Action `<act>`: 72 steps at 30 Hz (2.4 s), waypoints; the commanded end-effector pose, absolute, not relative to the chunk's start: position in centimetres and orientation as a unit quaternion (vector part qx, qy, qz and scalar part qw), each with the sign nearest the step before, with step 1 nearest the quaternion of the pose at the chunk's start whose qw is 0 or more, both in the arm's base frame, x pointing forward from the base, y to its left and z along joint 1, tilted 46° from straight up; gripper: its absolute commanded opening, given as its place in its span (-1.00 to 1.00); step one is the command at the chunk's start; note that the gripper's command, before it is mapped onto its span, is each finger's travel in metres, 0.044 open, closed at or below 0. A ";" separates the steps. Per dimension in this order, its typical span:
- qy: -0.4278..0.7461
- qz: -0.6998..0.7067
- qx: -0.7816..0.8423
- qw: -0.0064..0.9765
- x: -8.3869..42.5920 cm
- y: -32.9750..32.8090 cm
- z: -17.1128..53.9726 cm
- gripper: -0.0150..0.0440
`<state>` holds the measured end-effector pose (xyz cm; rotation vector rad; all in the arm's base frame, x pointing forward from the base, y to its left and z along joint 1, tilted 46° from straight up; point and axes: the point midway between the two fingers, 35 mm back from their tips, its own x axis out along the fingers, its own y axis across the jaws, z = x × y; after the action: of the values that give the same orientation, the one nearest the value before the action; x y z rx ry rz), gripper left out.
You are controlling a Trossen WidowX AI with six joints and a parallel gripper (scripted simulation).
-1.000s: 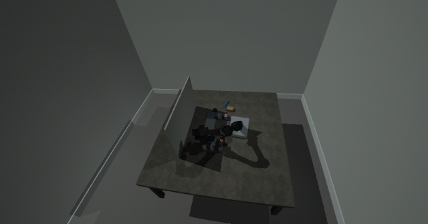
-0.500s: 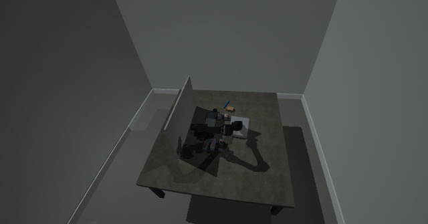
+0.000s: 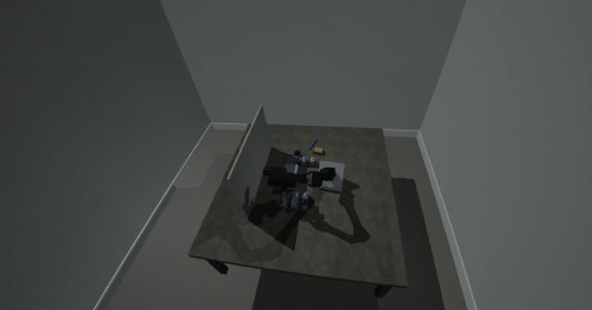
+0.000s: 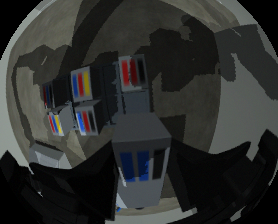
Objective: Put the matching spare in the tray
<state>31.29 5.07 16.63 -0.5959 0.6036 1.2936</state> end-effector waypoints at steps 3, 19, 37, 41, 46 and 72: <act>0.270 0.581 -0.273 0.717 30.9 2.7 18.9 -0.49; 0.276 0.577 -0.274 0.718 31.5 -1.8 19.3 -0.49; 0.288 0.571 -0.283 0.715 34.2 -10.7 12.4 -0.49; 0.289 0.571 -0.283 0.714 34.3 -12.6 10.7 -0.49; 0.289 0.572 -0.283 0.713 34.2 -15.0 8.5 -0.49; 0.272 0.580 -0.278 0.716 30.0 -24.9 -3.7 -0.49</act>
<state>30.44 -24.07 -2.71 -0.6043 0.6103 1.2816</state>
